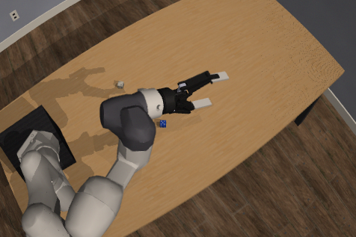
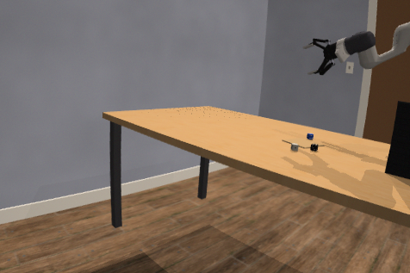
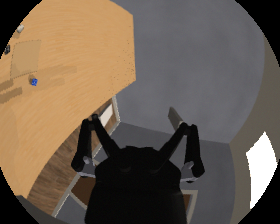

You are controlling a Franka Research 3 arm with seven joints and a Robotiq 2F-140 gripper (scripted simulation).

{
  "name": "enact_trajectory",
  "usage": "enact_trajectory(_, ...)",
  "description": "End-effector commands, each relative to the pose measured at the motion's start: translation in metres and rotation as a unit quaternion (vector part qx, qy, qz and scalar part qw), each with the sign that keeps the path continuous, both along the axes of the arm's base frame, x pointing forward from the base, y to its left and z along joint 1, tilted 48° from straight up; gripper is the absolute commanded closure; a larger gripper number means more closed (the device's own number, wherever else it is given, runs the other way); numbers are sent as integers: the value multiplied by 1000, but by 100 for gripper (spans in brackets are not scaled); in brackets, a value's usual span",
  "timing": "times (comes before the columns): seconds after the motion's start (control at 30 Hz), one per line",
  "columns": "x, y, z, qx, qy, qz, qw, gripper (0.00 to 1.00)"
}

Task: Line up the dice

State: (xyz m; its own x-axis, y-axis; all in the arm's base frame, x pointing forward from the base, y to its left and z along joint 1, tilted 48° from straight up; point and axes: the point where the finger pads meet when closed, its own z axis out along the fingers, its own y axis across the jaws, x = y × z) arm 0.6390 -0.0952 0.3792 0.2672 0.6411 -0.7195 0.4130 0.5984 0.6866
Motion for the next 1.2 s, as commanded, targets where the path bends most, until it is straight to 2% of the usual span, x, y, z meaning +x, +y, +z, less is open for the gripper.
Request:
enact_trajectory(0.0, 0, 0, 0, 0, 0, 0, 1000, 0)
enact_trajectory(0.57, 0, 0, 0, 1, 0, -1, 1000, 0)
enact_trajectory(0.63, 2, -6, -4, 22, -7, -17, 1000, 0)
enact_trajectory(0.7, 5, -20, -15, 76, -24, -63, 995, 0)
enact_trajectory(1.03, 4, -47, -43, 172, -57, -157, 971, 0)
enact_trajectory(1.13, 4, -47, -43, 174, -57, -159, 970, 0)
enact_trajectory(1.17, 2, -54, -53, 199, -66, -187, 960, 0)
